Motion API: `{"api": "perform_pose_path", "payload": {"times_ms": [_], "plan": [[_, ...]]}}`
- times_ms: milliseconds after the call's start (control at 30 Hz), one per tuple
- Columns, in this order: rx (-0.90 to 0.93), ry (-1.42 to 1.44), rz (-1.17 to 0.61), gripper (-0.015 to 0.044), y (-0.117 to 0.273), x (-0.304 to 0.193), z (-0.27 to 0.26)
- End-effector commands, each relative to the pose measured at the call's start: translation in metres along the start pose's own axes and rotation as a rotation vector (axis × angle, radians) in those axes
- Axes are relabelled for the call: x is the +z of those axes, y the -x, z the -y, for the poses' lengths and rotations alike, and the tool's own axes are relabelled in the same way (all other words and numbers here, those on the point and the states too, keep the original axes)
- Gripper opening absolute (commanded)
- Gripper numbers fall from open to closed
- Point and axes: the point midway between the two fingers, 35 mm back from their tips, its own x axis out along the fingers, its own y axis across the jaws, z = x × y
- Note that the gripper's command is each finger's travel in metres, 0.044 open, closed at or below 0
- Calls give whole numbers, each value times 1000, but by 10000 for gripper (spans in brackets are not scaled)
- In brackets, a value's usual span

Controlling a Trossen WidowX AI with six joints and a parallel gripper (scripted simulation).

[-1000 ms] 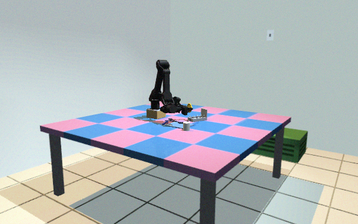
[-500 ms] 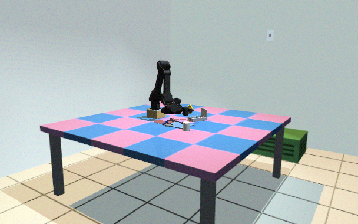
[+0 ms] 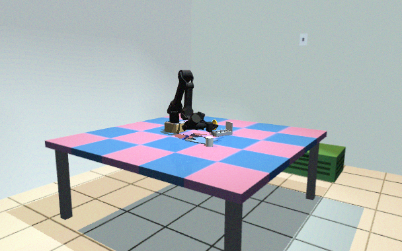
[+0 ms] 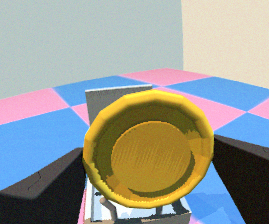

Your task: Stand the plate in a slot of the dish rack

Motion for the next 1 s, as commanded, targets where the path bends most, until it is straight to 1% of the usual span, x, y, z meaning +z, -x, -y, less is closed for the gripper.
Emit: {"api": "perform_pose_path", "payload": {"times_ms": [0,700,967], "plan": [[1,-15,-3,0,-2,-4,-2],[-18,-27,-11,0,-9,-4,1],[-50,24,-16,0,-11,-1,6]]}}
